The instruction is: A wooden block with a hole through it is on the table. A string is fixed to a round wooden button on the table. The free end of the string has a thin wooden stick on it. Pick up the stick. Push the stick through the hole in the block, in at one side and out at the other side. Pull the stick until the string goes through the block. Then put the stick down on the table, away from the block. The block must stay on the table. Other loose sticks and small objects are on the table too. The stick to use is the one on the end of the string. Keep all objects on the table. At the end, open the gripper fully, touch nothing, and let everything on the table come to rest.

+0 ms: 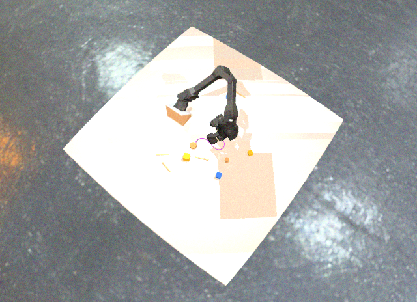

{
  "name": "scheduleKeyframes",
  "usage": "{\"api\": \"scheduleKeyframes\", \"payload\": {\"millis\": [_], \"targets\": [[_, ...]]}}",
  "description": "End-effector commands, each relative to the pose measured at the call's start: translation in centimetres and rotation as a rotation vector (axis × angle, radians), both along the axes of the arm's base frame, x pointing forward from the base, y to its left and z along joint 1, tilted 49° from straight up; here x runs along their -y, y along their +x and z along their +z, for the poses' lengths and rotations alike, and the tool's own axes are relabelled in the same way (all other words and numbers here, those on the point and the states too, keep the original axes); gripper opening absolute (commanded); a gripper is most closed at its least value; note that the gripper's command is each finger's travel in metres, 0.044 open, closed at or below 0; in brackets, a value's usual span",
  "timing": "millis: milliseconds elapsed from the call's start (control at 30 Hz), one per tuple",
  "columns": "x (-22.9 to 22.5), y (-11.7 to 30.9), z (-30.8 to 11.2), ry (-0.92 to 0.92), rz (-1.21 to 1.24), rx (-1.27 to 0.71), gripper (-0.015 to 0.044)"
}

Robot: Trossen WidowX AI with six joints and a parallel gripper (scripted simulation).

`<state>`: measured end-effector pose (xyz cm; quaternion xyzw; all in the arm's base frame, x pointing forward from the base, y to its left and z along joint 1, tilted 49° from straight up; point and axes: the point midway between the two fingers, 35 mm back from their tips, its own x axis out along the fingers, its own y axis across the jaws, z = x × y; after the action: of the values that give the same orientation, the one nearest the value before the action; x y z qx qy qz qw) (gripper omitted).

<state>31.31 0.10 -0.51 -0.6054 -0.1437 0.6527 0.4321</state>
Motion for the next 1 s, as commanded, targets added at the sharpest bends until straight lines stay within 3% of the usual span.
{"api": "scheduleKeyframes", "payload": {"millis": [0, 167, 367, 633, 967], "targets": [[0.0, 0.0, 0.0, 0.000, 0.000, 0.000, 0.0105], [0.2, 0.0, 0.1, -0.001, 0.000, 0.000, 0.0125], [5.9, -0.5, 5.0, -0.004, 0.000, -0.001, 0.0125], [5.9, -0.4, 4.8, -0.005, -0.008, 0.016, 0.0125], [5.4, -1.9, 5.3, -0.095, 0.596, 0.663, 0.0125]]}}
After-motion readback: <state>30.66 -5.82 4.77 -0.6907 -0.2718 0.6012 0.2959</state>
